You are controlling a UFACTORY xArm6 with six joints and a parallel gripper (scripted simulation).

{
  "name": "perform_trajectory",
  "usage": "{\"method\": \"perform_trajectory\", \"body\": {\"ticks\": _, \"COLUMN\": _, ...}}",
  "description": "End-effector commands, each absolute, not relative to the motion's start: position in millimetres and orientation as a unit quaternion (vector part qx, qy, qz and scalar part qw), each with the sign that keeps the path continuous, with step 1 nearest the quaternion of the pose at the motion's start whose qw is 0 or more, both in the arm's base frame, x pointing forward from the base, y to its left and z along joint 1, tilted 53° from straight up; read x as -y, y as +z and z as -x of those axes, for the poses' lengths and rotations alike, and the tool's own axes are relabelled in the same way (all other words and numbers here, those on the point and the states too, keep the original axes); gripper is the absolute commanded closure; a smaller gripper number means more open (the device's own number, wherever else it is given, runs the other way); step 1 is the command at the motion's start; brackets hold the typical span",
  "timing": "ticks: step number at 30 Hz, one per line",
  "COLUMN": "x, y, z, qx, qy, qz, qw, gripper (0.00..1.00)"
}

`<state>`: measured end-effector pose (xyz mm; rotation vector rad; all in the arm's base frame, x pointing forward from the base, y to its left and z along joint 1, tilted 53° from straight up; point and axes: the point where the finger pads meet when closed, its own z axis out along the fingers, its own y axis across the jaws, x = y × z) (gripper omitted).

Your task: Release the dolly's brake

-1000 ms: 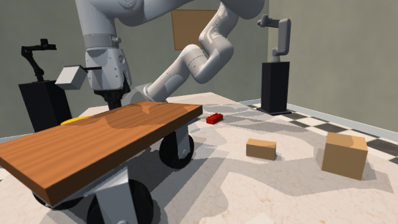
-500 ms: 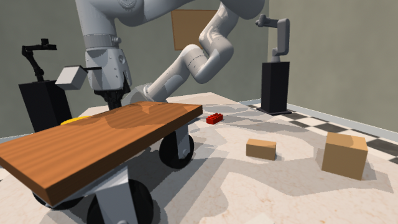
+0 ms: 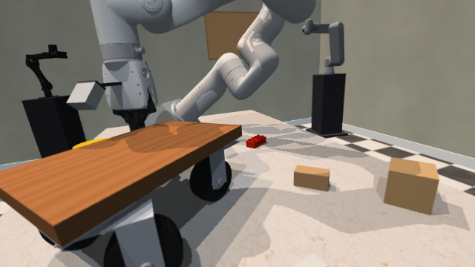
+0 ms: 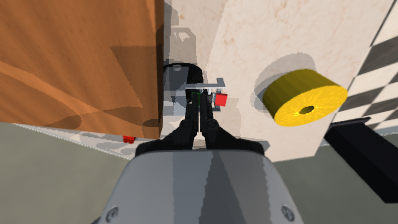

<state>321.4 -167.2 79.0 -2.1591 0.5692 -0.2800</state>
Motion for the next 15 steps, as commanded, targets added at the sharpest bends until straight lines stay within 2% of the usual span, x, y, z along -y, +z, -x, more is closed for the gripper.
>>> {"method": "perform_trajectory", "body": {"ticks": 1, "x": 166.9, "y": 78.2, "z": -322.7, "qx": -0.228, "qy": -0.114, "qz": 0.866, "qw": 0.43, "gripper": 1.0}}
{"method": "perform_trajectory", "body": {"ticks": 15, "x": 163.9, "y": 75.6, "z": -324.4, "qx": -0.228, "qy": -0.114, "qz": 0.866, "qw": 0.43, "gripper": 1.0}}
